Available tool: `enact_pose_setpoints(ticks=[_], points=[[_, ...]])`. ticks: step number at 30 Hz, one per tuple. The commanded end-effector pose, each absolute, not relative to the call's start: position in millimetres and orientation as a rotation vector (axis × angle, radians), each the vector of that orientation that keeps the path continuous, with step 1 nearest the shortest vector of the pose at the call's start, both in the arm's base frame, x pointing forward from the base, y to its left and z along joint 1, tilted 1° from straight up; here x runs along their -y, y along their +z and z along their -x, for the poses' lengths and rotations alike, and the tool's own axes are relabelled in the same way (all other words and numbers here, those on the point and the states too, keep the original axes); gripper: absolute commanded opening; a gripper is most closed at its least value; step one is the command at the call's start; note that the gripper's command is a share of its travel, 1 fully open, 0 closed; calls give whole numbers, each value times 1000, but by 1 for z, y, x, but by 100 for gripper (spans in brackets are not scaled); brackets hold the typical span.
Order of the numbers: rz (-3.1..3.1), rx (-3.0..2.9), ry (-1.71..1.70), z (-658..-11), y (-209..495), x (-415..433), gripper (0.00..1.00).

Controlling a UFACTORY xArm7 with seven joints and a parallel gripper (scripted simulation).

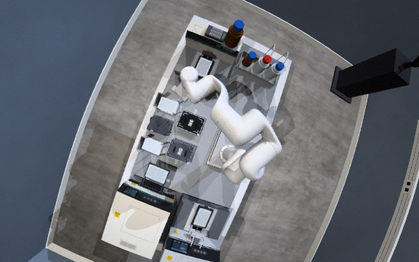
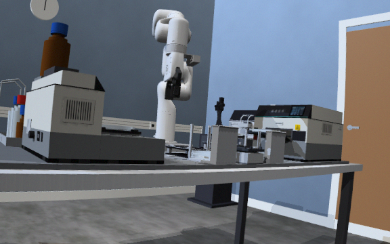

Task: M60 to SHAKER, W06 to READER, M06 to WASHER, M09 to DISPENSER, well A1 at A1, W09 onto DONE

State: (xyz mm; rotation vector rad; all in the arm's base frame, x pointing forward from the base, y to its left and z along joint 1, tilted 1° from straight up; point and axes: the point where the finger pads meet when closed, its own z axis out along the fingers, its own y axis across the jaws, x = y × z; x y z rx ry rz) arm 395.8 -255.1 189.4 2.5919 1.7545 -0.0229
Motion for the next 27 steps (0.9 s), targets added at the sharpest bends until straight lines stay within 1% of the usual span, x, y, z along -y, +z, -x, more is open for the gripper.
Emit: enact_pose_setpoints(ticks=[1,13,16,27], points=[[-2573,-1782,-15,-397,191,266,100],[-2573,-1782,-15,-396,192,301,100],[-2462,-1934,-16,-396,192,311,100],[-2460,-1936,-17,-396,192,341,100]])
